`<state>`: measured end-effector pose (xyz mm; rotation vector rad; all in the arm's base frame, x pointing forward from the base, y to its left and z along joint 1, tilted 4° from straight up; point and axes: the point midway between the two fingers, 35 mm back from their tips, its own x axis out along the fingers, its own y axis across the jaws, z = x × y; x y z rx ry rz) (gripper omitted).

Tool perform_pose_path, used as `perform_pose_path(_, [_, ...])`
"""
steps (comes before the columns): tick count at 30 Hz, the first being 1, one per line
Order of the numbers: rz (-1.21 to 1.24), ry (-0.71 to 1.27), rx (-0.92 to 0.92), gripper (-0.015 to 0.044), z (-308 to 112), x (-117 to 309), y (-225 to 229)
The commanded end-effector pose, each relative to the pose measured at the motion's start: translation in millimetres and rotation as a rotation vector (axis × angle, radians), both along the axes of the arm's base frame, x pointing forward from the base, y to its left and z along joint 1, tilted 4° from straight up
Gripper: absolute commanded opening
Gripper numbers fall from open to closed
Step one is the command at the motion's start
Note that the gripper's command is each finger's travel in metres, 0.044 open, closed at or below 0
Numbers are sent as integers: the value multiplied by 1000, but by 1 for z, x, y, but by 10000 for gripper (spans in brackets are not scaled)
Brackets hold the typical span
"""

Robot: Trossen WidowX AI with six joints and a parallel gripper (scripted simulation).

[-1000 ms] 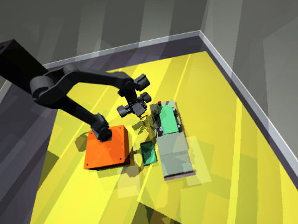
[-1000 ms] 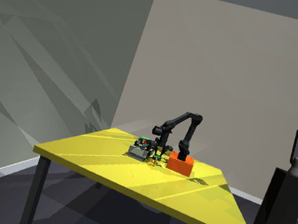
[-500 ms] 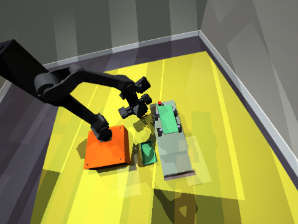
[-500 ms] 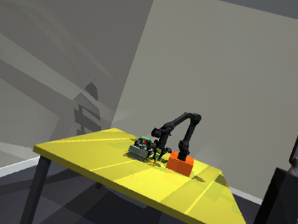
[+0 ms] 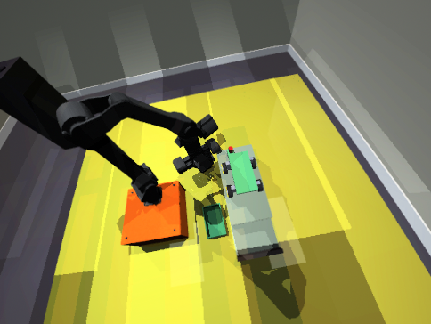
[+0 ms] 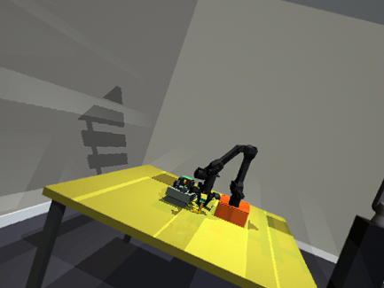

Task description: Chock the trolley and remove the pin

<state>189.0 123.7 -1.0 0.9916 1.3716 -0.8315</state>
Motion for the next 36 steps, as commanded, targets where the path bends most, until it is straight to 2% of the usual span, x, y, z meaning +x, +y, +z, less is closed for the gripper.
perform_pose_path(1, [-5, 3, -6, 190, -7, -1, -1])
perform_pose_path(12, [-5, 3, -6, 190, -22, 0, 0])
perform_pose_path(17, [0, 3, -2, 59, -19, 0, 1])
perform_pose_path(24, [0, 3, -2, 0, -18, 0, 1])
perform_pose_path(36, [-5, 3, -6, 0, 24, -4, -3])
